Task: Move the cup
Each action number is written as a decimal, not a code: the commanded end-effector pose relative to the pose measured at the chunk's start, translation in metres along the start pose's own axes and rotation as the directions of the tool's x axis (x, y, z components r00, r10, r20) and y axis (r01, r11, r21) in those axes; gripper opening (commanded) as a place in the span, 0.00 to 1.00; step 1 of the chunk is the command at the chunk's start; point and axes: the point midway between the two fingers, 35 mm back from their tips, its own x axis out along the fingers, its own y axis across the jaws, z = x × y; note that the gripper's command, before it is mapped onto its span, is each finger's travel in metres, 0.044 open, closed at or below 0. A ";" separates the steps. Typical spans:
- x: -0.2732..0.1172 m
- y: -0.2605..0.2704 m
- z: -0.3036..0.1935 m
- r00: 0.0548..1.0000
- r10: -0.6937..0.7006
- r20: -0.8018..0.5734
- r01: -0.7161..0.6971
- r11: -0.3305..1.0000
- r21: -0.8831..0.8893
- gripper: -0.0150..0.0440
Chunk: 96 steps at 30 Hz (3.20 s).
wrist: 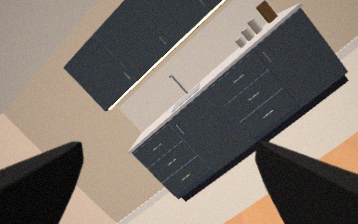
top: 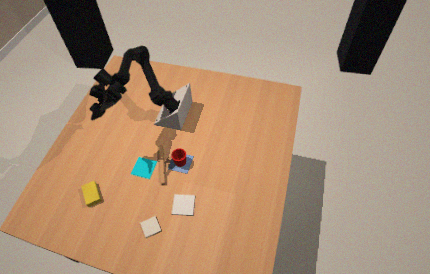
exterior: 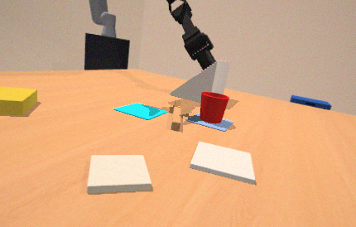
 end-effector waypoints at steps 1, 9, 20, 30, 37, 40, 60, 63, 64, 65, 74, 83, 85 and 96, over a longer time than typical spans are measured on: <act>0.002 0.000 -0.003 1.000 0.000 -0.013 0.001 1.000 0.011 0.89; 0.034 0.023 -0.137 0.858 -0.034 -0.512 0.229 0.918 0.323 0.53; -0.011 0.044 -0.290 0.377 -0.217 -0.900 0.721 0.679 0.138 0.50; -0.091 0.031 -0.371 -0.080 -0.580 -0.811 0.893 0.320 -0.317 0.50; -0.110 0.024 -0.380 -0.147 -0.676 -0.722 0.893 0.224 -0.391 0.50; -0.110 0.024 -0.380 -0.147 -0.676 -0.722 0.893 0.224 -0.391 0.50; -0.112 0.009 -0.394 -0.146 -0.676 -0.723 0.893 0.225 -0.391 0.50; -0.112 0.005 -0.397 -0.146 -0.676 -0.723 0.893 0.225 -0.391 0.50; -0.112 0.004 -0.398 -0.146 -0.676 -0.723 0.893 0.225 -0.391 0.50; -0.113 0.003 -0.400 -0.146 -0.676 -0.723 0.893 0.225 -0.391 0.50; -0.115 -0.007 -0.410 -0.146 -0.676 -0.722 0.893 0.225 -0.391 0.50; -0.118 -0.018 -0.419 -0.146 -0.677 -0.721 0.893 0.224 -0.391 0.50; -0.119 -0.020 -0.422 -0.146 -0.678 -0.721 0.893 0.224 -0.392 0.50; -0.120 -0.024 -0.425 -0.147 -0.678 -0.720 0.893 0.223 -0.392 0.50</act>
